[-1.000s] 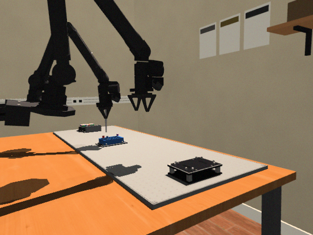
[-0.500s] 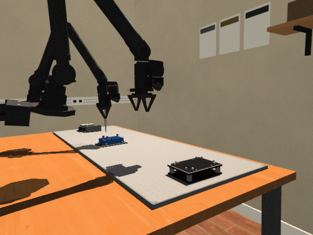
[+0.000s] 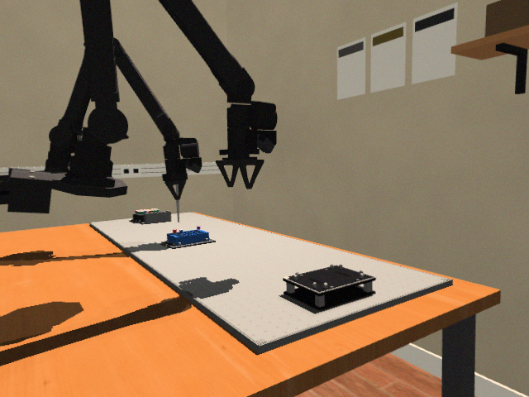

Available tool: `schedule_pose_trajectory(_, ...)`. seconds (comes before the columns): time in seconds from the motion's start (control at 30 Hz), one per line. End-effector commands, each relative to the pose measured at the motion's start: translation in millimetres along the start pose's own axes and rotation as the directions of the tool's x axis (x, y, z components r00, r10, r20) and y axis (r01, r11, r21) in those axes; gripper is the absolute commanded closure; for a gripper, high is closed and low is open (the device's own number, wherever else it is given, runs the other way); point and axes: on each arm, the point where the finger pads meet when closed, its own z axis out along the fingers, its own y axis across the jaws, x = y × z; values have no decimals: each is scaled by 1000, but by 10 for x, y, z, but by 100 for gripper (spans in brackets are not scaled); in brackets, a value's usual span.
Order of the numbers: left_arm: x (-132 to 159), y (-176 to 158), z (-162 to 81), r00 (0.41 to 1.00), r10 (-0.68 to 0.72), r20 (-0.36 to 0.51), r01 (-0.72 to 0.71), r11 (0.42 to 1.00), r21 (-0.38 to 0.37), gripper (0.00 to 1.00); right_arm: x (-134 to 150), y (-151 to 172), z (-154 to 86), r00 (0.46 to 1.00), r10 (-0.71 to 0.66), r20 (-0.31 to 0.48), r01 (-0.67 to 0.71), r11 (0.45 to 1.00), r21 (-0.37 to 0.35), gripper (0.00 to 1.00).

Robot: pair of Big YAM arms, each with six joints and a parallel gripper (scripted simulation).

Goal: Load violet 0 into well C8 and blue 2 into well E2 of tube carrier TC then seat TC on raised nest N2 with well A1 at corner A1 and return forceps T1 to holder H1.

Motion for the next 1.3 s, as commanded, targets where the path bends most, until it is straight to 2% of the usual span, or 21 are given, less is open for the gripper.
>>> schedule_pose_trajectory(0.0, -91, 51, -62, 1000, 3, 29, -3, 1000, 20, 93, -332, -101, -191, 997, 31, 78, -32, 999, 14, 0)
schedule_pose_trajectory(0.13, -96, 84, -58, 1000, 3, 28, -3, 1000, 20, 93, -332, -101, -191, 997, 31, 78, -32, 999, 14, 0)
schedule_pose_trajectory(0.17, 18, 58, 58, 1000, 26, 0, -26, 1000, 7, 93, -332, -101, -191, 997, 31, 78, -32, 999, 14, 0)
schedule_pose_trajectory(0.2, -5, 122, 72, 1000, 14, -2, -14, 1000, 5, 93, -332, -101, -191, 997, 31, 78, -32, 999, 14, 0)
schedule_pose_trajectory(0.3, -116, 167, -56, 1000, 3, 30, -3, 1000, 20, 93, -332, -101, -191, 997, 31, 78, -32, 999, 14, 0)
schedule_pose_trajectory(0.5, -99, 268, 0, 1000, 7, 17, -7, 1000, 15, 93, -332, -101, -191, 997, 31, 78, -32, 999, 14, 0)
schedule_pose_trajectory(0.7, -157, 331, -55, 999, 3, 32, -3, 1000, 22, 93, -332, -101, -191, 997, 31, 78, -32, 999, 14, 0)
schedule_pose_trajectory(0.73, -47, 303, 62, 1000, 25, 2, -25, 1000, 10, 93, -332, -101, -191, 997, 31, 78, -32, 999, 14, 0)
schedule_pose_trajectory(0.87, -172, 414, -48, 1000, 3, 31, -4, 1000, 21, 93, -332, -101, -191, 997, 31, 78, -32, 999, 14, 0)
schedule_pose_trajectory(1.03, -154, 496, 5, 1000, 7, 19, -7, 1000, 16, 93, -332, -101, -191, 997, 31, 78, -32, 999, 14, 0)
schedule_pose_trajectory(1.27, -215, 577, -50, 999, 3, 34, -4, 1000, 22, 93, -332, -101, -191, 997, 31, 78, -32, 999, 14, 0)
